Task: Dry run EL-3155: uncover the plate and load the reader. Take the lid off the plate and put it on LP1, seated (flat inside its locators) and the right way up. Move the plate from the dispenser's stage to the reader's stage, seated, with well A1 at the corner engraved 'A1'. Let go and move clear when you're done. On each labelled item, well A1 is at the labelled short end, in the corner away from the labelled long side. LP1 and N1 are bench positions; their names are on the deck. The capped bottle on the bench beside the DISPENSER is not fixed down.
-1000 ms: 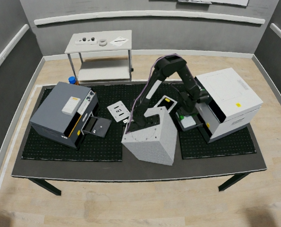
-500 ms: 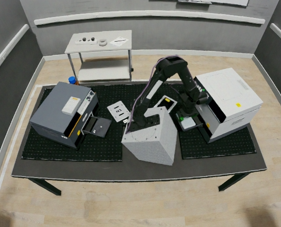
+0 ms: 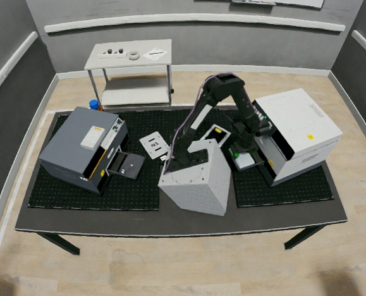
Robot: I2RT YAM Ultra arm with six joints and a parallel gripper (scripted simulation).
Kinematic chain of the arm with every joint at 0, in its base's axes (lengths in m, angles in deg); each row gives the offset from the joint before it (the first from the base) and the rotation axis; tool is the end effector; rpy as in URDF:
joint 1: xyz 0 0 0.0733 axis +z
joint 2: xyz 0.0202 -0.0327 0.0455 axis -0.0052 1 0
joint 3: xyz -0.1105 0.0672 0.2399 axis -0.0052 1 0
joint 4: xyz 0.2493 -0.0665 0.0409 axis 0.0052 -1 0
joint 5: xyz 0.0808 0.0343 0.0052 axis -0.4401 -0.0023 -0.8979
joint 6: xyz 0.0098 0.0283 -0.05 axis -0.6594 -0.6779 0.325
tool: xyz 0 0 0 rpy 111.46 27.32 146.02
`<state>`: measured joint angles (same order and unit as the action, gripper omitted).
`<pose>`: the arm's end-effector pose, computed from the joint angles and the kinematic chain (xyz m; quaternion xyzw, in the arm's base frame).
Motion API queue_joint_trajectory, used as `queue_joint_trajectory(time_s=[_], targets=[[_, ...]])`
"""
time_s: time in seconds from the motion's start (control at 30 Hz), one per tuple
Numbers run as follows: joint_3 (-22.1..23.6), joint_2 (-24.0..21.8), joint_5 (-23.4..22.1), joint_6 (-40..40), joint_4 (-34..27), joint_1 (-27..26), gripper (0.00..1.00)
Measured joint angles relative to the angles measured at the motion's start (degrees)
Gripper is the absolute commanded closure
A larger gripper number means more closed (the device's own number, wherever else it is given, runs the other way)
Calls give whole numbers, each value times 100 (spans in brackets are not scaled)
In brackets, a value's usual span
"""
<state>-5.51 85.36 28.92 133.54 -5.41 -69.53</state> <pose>0.1142 -0.2707 -0.0933 -0.1618 0.9626 0.2013 0.0819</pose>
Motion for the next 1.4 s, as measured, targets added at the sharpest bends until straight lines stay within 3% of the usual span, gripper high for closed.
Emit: queue_joint_trajectory(time_s=[1.4], targets=[[-57, -35, 0, 11, -87, 0, 14]])
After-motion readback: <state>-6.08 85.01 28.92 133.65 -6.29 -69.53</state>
